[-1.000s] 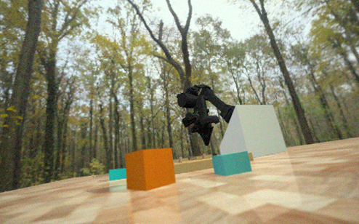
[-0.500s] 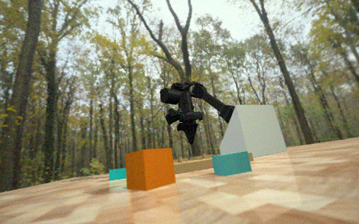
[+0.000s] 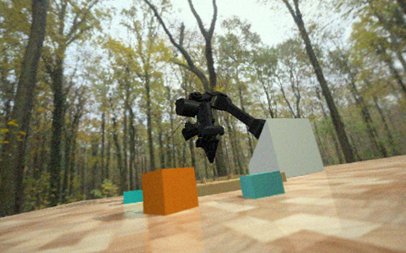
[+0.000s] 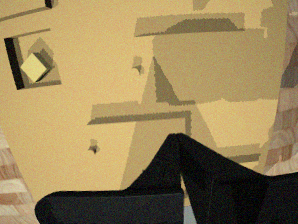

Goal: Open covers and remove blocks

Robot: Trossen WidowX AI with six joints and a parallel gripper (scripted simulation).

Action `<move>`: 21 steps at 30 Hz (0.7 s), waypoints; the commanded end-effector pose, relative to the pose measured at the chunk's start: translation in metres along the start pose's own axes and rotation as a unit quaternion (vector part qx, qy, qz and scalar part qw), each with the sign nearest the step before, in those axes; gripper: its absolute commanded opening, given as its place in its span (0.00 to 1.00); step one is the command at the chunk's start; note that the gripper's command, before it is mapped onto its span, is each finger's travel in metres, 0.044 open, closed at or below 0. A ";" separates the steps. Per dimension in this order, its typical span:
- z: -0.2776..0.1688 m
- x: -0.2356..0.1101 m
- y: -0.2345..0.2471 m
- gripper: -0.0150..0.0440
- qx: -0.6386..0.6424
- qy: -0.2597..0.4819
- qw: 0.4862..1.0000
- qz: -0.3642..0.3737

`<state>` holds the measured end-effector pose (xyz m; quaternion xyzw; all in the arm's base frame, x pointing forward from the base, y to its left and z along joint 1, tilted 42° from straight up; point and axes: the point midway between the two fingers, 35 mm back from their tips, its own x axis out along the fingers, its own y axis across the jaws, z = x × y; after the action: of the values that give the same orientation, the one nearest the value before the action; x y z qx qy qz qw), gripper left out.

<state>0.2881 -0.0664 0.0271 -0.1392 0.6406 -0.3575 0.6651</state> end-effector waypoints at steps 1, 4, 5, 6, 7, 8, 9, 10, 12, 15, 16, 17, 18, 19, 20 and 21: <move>0.001 0.000 0.000 0.25 -0.003 0.000 1.000 0.000; 0.001 0.000 0.000 0.25 -0.003 0.000 1.000 0.000; 0.001 0.000 0.000 0.25 -0.003 0.000 1.000 0.000; 0.001 0.000 0.000 0.25 -0.003 0.000 1.000 0.000; 0.001 0.000 0.000 0.25 -0.003 0.000 1.000 0.000; 0.001 0.000 0.000 0.25 -0.003 0.000 1.000 0.000; 0.001 0.000 0.000 0.25 -0.003 0.000 1.000 0.000; 0.001 0.000 0.000 0.25 -0.003 0.000 1.000 0.000; 0.001 0.000 0.000 0.25 -0.003 0.000 1.000 0.000; 0.001 0.000 0.000 0.25 -0.003 0.000 1.000 0.000; 0.001 0.000 0.000 0.25 -0.003 0.000 1.000 0.000; 0.001 0.000 0.000 0.25 -0.003 0.000 1.000 0.000; 0.001 0.000 0.000 0.25 -0.003 0.000 1.000 0.000; 0.001 0.000 0.000 0.25 -0.003 0.000 1.000 0.000; 0.001 0.001 0.000 0.25 -0.003 0.000 1.000 0.000; 0.001 0.002 0.000 0.25 -0.003 0.000 1.000 0.000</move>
<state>0.2886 -0.0668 0.0269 -0.1390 0.6414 -0.3571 0.6646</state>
